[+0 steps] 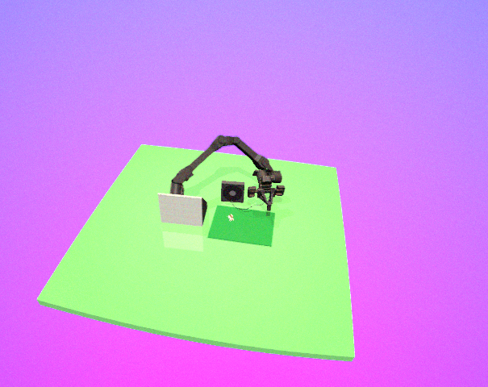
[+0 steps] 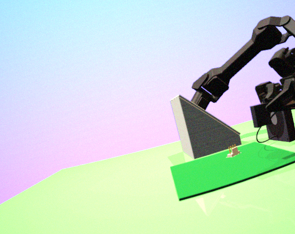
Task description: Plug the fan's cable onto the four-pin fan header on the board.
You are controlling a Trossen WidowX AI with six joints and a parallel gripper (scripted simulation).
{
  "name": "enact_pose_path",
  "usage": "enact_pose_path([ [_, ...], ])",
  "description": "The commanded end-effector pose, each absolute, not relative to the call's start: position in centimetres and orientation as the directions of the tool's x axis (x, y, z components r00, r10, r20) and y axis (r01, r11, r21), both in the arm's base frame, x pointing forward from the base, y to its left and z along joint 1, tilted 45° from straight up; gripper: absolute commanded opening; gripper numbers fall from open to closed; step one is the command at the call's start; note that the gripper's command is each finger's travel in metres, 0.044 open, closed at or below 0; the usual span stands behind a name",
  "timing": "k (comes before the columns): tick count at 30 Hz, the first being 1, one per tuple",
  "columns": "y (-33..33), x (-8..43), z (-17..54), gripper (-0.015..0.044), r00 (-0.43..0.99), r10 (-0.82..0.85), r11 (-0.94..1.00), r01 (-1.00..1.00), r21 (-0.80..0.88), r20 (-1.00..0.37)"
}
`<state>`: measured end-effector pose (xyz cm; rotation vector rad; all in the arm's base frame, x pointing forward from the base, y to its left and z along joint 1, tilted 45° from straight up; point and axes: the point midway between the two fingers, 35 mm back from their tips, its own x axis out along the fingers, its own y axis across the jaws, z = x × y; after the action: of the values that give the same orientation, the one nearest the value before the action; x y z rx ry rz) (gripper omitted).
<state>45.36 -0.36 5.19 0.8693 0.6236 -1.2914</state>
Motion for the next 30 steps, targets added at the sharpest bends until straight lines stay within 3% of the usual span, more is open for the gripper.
enact_pose_path([
  [1,-0.2,45.5,5.1,0.0,0.193,-0.556,0.043,0.978,0.203,-0.809],
  [30,1.7,45.8,3.3,0.0,0.192,-0.555,0.043,0.978,0.203,-0.81],
])
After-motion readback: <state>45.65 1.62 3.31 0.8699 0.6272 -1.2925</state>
